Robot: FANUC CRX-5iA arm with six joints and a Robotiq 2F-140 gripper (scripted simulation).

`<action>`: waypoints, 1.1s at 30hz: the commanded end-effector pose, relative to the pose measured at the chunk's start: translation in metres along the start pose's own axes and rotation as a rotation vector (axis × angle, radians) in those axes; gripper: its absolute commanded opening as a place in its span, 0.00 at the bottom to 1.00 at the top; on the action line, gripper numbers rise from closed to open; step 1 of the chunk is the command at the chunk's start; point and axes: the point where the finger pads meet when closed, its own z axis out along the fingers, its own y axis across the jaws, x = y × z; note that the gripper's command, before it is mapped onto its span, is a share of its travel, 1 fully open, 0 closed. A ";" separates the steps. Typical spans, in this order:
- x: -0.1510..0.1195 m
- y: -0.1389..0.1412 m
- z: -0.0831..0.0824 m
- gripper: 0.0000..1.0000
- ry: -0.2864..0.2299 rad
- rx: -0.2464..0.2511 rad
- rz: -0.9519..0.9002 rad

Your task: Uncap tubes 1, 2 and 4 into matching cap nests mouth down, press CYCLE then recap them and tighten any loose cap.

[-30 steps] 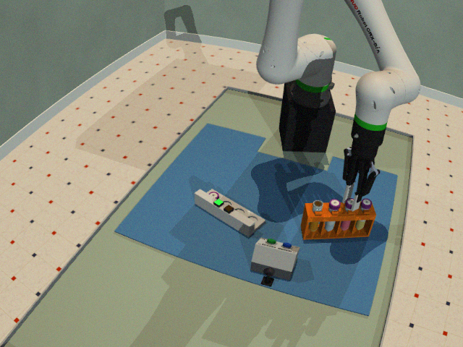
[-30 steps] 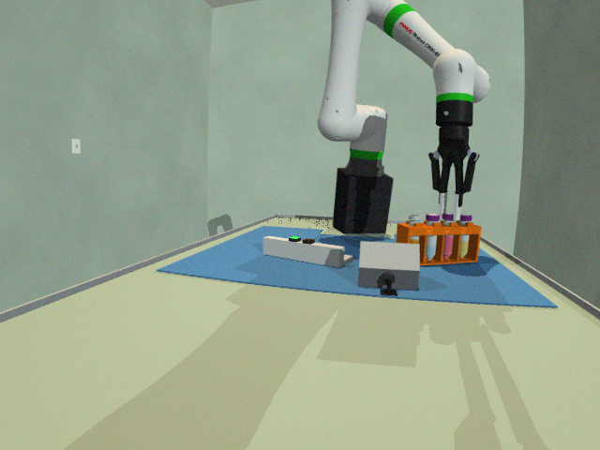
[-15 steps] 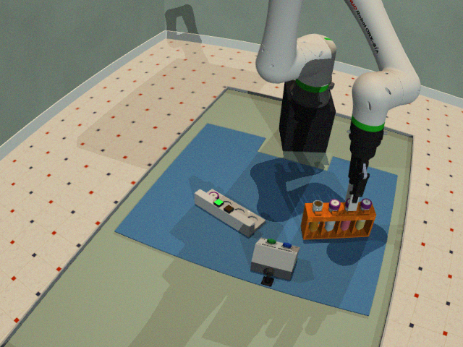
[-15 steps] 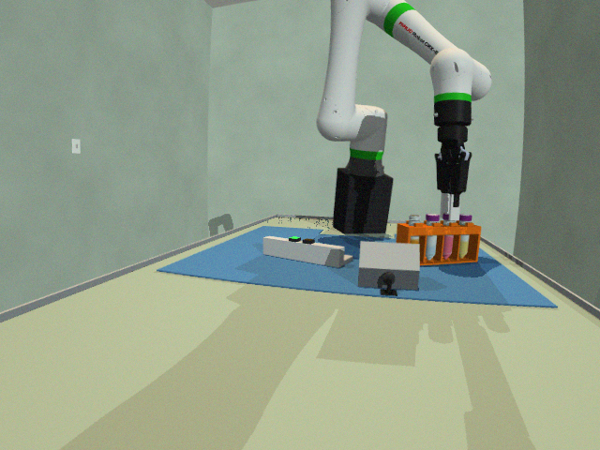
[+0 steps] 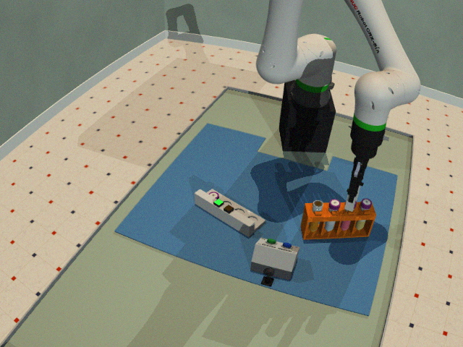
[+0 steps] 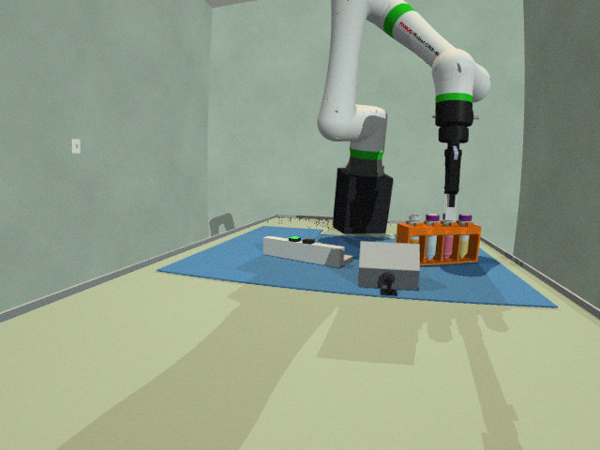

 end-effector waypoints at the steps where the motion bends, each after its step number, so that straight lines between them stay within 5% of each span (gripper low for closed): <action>1: 0.000 0.000 0.000 0.35 0.008 0.010 0.006; 12: 0.000 0.000 0.000 0.35 0.008 0.010 0.006; 15: 0.000 0.000 0.000 0.35 0.009 0.009 -0.244; 22: 0.000 0.000 0.000 0.35 0.010 0.008 -0.411; 33: 0.000 0.000 0.000 0.35 0.012 0.005 -0.994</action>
